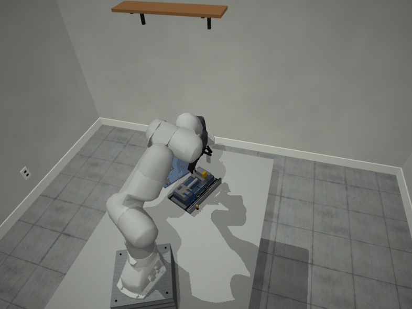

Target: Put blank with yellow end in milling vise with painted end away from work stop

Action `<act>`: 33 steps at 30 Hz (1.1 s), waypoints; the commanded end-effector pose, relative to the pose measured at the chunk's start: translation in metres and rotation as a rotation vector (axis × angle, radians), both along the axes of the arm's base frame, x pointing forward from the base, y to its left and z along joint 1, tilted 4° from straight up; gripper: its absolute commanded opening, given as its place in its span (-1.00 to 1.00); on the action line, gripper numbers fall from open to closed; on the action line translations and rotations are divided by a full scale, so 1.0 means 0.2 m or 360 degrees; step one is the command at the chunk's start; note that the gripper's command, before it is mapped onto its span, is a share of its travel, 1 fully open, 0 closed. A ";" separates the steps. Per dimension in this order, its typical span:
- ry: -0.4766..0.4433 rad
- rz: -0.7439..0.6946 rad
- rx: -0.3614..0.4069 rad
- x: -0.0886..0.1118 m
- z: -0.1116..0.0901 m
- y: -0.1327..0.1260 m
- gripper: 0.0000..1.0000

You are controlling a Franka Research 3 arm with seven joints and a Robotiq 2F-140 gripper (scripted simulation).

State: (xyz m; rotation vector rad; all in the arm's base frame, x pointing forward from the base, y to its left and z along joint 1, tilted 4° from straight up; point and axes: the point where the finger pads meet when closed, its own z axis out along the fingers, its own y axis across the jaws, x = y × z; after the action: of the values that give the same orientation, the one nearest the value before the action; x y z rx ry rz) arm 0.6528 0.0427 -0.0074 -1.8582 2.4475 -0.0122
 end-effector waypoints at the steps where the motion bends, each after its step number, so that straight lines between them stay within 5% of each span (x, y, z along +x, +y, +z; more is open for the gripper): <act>1: 0.0004 -0.0003 0.0001 -0.01 0.00 0.00 1.00; 33: 0.0004 -0.0003 0.0001 0.00 0.02 0.00 1.00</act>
State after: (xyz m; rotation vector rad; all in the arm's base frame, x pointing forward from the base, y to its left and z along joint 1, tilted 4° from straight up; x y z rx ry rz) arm 0.6531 0.0437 -0.0038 -1.8571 2.4483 -0.0118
